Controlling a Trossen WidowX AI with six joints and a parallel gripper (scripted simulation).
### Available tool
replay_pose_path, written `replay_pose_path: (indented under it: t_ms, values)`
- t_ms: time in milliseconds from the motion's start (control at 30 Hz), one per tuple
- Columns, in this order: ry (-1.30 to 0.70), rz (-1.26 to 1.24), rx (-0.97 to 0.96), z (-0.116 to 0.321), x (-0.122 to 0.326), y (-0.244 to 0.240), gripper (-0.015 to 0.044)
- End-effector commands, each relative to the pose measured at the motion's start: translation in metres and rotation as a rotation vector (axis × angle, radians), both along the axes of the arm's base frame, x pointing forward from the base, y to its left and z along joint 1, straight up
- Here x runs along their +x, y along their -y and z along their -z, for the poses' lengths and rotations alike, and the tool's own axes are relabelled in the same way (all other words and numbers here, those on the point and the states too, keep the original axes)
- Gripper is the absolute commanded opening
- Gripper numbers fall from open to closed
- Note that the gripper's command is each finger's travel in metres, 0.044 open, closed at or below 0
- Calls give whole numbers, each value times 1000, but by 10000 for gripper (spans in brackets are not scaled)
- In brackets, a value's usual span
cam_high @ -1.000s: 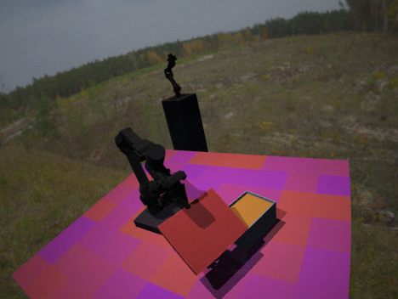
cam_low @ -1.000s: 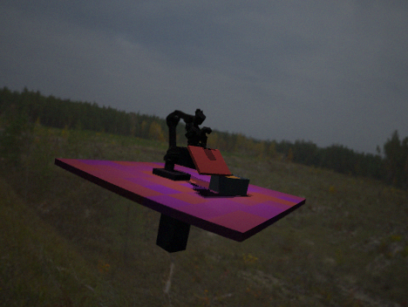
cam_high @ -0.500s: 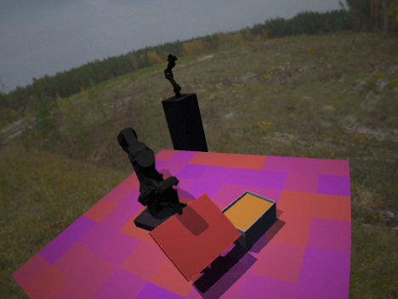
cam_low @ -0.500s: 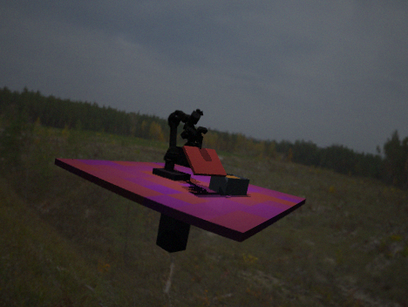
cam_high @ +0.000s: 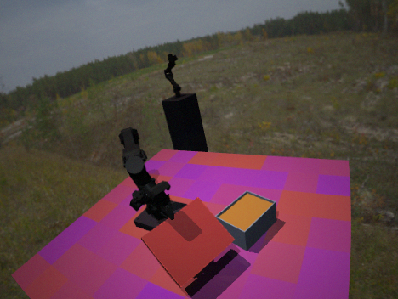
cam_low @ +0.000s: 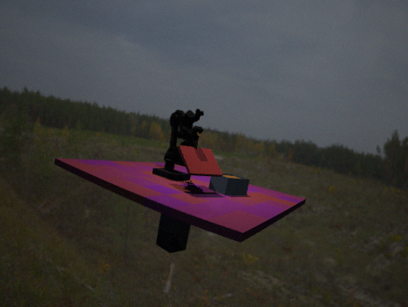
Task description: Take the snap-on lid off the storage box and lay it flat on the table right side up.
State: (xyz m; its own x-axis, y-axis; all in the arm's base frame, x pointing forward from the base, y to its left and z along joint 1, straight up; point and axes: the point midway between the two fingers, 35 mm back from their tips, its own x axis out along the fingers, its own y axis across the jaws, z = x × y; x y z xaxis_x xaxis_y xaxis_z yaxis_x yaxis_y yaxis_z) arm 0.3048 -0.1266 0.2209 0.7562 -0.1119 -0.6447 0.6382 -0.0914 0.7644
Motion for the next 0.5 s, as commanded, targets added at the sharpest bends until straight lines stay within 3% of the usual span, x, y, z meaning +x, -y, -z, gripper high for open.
replay_pose_path:
  t_ms: [0,467]
  values:
    - [20,-6,-10,-8,0,8,0]
    - [19,-6,-13,-8,-7,35,0]
